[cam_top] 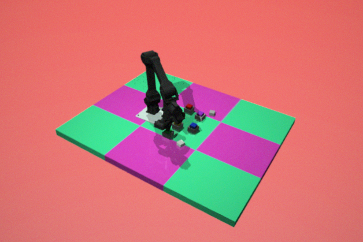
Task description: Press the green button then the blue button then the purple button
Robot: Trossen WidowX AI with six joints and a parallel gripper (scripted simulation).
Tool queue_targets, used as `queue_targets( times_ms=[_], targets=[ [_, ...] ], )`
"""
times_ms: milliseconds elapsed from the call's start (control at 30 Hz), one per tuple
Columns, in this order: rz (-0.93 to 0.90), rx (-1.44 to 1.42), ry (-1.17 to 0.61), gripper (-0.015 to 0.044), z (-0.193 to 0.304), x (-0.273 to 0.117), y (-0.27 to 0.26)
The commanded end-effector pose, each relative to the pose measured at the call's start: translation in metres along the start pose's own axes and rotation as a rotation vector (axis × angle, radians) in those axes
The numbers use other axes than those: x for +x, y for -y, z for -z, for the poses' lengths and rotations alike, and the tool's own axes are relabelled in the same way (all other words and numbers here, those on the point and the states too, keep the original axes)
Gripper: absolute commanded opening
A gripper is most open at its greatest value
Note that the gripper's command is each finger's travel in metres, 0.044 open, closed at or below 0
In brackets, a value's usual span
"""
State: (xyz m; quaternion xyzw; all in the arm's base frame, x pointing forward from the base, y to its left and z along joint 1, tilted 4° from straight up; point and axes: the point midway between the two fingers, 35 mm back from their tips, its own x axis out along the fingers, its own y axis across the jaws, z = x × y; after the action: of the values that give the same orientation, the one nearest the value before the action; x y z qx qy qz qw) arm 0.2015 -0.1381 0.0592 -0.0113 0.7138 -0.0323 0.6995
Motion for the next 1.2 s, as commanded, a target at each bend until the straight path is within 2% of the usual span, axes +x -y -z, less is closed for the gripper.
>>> queue_targets(
  times_ms=[0,433,567,767,967,1167],
  targets=[
    [-0.008,-0.005,-0.009,0.002,0.002,0.003,-0.002],
    [-0.008,-0.005,-0.009,0.002,0.002,0.003,-0.002],
    [-0.008,-0.004,-0.008,0.002,0.001,-0.028,-0.001],
    [-0.008,-0.005,-0.008,0.002,0.001,-0.032,-0.001],
    [-0.009,-0.005,-0.008,0.002,0.001,-0.09,-0.001],
    [-0.009,-0.005,-0.008,0.002,-0.001,-0.092,-0.002]
  ],
)
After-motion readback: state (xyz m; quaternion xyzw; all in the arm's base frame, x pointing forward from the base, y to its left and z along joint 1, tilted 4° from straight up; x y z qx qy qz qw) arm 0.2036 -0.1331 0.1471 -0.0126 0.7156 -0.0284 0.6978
